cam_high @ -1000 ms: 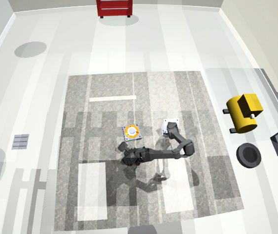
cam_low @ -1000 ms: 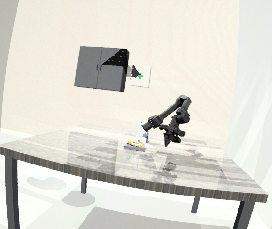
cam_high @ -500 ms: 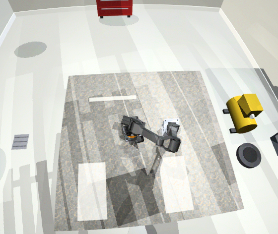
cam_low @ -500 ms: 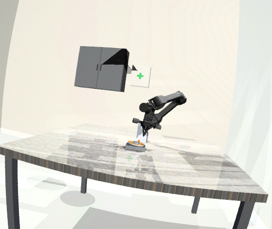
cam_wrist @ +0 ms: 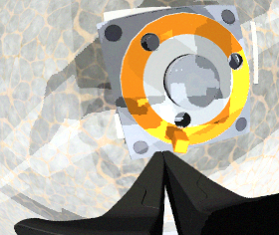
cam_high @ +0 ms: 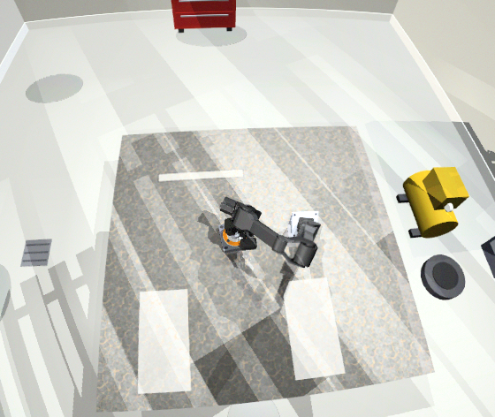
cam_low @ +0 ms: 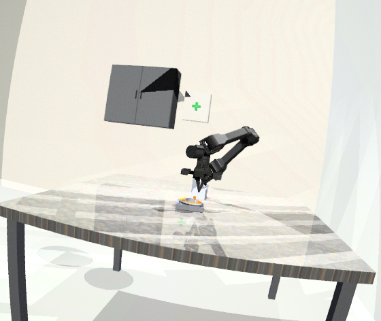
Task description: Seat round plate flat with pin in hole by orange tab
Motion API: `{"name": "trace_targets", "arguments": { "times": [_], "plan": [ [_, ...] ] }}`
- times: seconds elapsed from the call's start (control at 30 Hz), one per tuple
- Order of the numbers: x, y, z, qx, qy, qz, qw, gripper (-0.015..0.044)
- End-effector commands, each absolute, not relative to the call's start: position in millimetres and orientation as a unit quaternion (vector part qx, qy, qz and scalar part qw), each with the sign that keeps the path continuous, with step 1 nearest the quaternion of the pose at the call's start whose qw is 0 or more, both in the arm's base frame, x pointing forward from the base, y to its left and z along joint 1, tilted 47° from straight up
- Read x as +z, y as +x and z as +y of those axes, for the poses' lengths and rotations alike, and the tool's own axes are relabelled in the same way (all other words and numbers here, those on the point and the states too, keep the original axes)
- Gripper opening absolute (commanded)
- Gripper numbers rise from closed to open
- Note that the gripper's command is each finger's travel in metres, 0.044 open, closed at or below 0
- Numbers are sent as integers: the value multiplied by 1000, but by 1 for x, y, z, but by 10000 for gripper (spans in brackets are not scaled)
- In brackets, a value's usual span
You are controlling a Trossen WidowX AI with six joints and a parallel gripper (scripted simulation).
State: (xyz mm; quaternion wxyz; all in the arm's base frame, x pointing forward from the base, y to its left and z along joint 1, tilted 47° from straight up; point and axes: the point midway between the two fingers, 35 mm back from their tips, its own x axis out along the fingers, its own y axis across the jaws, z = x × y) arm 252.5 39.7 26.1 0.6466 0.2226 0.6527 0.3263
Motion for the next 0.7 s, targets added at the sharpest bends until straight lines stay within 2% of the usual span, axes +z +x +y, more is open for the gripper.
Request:
{"name": "trace_targets", "arguments": {
  "times": [0.0, 0.67],
  "plan": [
    [11, 248, 56, 326, 228, 656, 642, 0],
    [-8, 240, 50, 327, 228, 656, 641, 0]
  ]
}}
